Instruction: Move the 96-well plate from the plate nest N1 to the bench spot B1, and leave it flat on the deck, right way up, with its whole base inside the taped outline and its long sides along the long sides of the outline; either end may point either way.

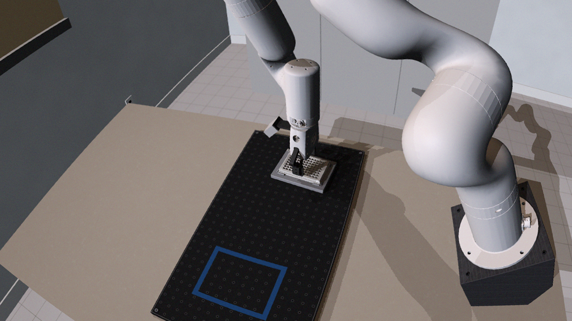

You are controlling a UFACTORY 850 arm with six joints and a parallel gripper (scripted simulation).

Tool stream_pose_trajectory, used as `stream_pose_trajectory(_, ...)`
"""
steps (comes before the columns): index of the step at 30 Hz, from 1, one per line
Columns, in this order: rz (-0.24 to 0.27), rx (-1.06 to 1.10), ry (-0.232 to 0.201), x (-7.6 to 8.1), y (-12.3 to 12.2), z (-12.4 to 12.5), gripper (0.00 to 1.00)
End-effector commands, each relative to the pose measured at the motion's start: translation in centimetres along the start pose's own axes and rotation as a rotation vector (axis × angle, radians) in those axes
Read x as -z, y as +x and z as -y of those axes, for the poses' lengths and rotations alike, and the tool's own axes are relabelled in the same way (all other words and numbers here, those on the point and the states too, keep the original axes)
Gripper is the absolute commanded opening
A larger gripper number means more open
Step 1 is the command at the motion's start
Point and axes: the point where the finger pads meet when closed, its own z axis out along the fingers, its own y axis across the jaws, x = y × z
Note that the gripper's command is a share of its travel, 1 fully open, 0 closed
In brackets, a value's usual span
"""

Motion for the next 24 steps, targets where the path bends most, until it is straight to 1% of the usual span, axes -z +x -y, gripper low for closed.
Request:
stream_pose_trajectory(1, -0.001, 0.000, -0.001, -0.2, 0.1, 0.0, 1.00)
stream_pose_trajectory(18, -0.001, 0.000, -0.001, -1.2, 0.1, 0.0, 1.00)
stream_pose_trajectory(24, -0.001, 0.000, -0.001, -1.2, 0.1, 0.0, 1.00)
